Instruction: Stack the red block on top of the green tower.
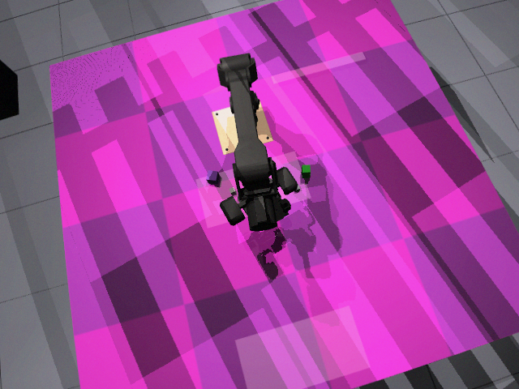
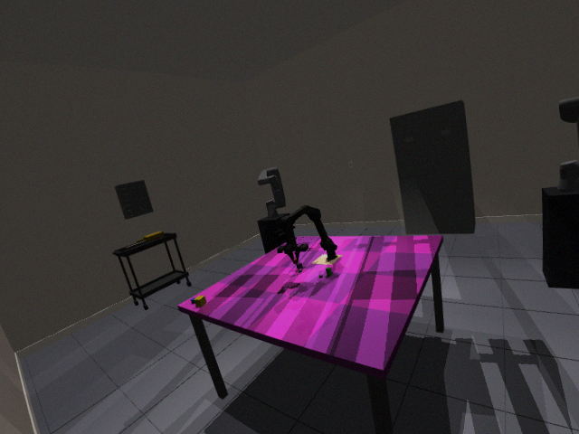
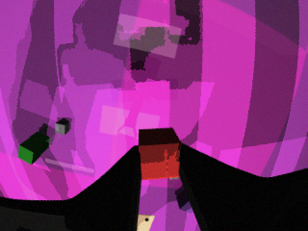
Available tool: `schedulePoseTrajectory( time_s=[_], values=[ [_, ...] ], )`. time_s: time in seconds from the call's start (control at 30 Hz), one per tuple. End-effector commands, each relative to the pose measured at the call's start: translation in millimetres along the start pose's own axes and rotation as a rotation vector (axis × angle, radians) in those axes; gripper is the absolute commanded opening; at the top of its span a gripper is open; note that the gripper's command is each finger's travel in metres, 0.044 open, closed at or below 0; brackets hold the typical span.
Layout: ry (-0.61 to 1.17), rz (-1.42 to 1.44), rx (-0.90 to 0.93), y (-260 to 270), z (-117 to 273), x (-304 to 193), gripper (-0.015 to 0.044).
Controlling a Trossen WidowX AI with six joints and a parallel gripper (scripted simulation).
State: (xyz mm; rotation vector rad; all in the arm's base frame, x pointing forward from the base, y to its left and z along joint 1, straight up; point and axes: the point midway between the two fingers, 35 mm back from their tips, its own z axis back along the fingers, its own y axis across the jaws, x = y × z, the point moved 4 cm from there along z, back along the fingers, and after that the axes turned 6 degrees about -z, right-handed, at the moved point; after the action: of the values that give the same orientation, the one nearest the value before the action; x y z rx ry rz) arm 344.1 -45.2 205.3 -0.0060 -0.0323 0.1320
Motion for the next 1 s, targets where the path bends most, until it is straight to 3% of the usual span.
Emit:
schedulePoseTrajectory(
  time_s=[0.0, 0.17, 0.97],
  values=[
    [-0.001, 0.0, -0.001, 0, 1, 0, 0.0],
    [-0.006, 0.004, -0.004, 4, 5, -1, 0.0],
    [-0.001, 0.003, 0.011, 137, 6, -45, 0.0]
  ],
)
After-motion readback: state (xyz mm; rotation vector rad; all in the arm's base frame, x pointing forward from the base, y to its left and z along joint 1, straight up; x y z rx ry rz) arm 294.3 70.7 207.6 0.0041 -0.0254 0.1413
